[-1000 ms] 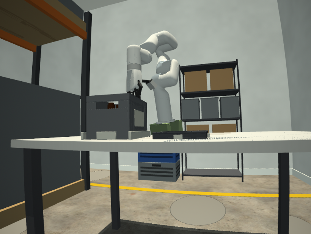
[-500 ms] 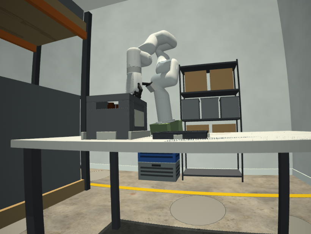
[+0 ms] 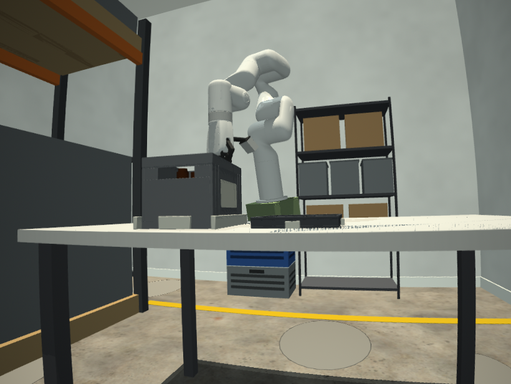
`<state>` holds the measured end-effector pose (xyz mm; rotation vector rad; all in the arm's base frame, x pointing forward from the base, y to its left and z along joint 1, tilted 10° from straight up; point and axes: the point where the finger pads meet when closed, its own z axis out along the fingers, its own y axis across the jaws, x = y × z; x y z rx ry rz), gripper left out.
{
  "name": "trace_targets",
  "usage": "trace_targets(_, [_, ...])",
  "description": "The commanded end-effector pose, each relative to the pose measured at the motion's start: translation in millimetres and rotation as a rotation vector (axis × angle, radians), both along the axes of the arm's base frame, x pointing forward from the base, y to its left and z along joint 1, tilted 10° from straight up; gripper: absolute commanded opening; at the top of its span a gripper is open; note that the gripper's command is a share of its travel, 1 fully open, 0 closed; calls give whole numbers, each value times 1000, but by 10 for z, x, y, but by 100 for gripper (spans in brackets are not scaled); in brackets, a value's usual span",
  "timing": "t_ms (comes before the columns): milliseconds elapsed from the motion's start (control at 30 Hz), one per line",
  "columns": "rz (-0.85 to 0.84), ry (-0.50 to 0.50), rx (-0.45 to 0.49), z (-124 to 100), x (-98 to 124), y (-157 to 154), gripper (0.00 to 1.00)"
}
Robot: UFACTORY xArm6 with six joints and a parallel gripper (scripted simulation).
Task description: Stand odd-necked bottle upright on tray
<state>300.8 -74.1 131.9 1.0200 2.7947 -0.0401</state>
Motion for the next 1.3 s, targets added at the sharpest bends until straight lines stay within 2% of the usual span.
trace_targets(0, [0, -3, -1, 9, 11, -2, 65])
trace_targets(333, [0, -3, -1, 9, 11, -2, 65])
trace_targets(367, [0, -3, -1, 9, 11, -2, 0])
trace_targets(1267, [0, -3, -1, 9, 11, -2, 0])
